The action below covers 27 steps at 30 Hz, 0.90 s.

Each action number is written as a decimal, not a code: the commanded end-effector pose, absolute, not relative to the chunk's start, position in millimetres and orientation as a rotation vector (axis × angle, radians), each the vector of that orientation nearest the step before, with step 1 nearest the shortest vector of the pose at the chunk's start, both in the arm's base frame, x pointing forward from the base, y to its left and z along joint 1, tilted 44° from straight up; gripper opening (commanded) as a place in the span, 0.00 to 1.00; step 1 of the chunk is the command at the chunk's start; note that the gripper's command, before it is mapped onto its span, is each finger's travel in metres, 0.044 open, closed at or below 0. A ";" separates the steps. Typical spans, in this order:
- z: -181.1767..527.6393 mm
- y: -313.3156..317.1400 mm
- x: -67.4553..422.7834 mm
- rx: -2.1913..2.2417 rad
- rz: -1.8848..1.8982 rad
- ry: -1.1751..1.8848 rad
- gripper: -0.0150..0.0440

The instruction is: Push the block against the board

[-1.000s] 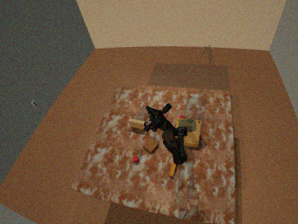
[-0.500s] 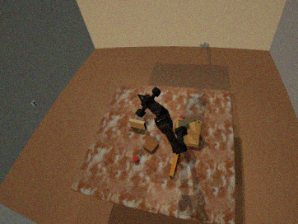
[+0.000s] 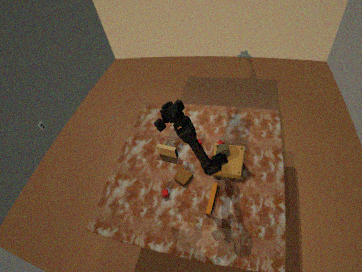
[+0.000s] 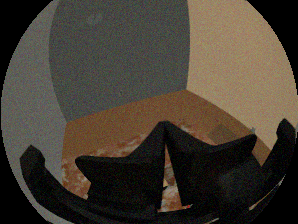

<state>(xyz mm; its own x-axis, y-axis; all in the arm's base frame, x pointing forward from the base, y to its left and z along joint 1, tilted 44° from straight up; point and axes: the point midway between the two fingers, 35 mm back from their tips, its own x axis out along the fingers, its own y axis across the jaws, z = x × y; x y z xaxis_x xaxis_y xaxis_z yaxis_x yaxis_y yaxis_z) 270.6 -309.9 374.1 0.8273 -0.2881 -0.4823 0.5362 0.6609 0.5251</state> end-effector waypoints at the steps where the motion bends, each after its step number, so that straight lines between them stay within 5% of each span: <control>1: 343.4 -312.6 293.3 0.837 -0.465 0.450 0.25; 27: 151.7 -261.3 395.6 1.505 -0.498 0.986 0.25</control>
